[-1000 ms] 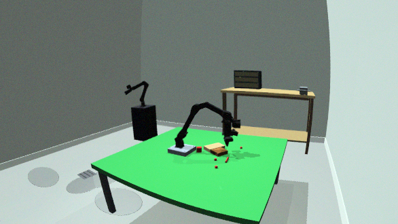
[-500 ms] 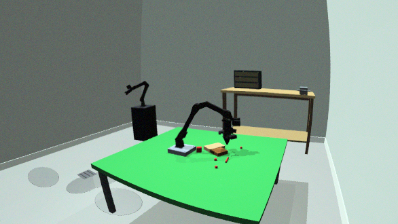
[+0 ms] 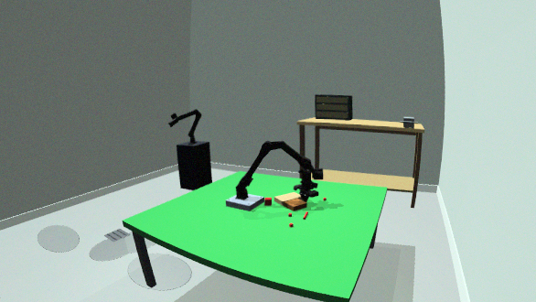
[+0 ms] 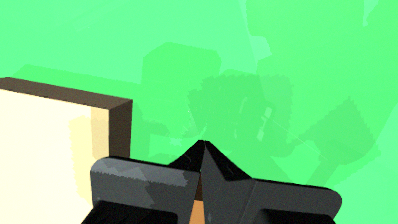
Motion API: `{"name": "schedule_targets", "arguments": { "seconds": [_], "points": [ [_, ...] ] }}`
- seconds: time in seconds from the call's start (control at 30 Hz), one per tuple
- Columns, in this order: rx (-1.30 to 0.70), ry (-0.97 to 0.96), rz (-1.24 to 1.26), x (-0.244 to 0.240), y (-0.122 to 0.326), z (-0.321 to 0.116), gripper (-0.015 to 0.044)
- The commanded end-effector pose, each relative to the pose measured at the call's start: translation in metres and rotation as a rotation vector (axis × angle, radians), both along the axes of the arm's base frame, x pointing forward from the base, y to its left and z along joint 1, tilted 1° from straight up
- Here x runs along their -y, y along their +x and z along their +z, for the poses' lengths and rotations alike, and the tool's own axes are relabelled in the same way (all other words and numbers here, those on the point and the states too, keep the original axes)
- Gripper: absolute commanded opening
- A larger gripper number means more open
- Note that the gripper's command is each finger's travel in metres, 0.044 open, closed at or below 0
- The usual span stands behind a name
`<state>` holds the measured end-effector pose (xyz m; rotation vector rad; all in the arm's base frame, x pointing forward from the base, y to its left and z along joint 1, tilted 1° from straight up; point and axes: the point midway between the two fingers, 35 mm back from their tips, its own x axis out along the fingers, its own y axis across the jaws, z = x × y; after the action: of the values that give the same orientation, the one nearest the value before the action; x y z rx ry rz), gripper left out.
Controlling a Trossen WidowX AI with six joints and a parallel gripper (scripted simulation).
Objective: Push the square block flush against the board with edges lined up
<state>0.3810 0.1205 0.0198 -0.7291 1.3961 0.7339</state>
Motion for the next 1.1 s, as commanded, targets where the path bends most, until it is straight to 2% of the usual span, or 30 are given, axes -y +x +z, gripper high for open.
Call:
{"name": "schedule_targets", "arguments": {
  "seconds": [0.0,1.07],
  "points": [
    [0.007,-0.001,0.005,0.002,0.000,0.001,0.0000],
    [0.006,-0.001,0.005,0.010,-0.005,0.001,0.0000]
  ]
}}
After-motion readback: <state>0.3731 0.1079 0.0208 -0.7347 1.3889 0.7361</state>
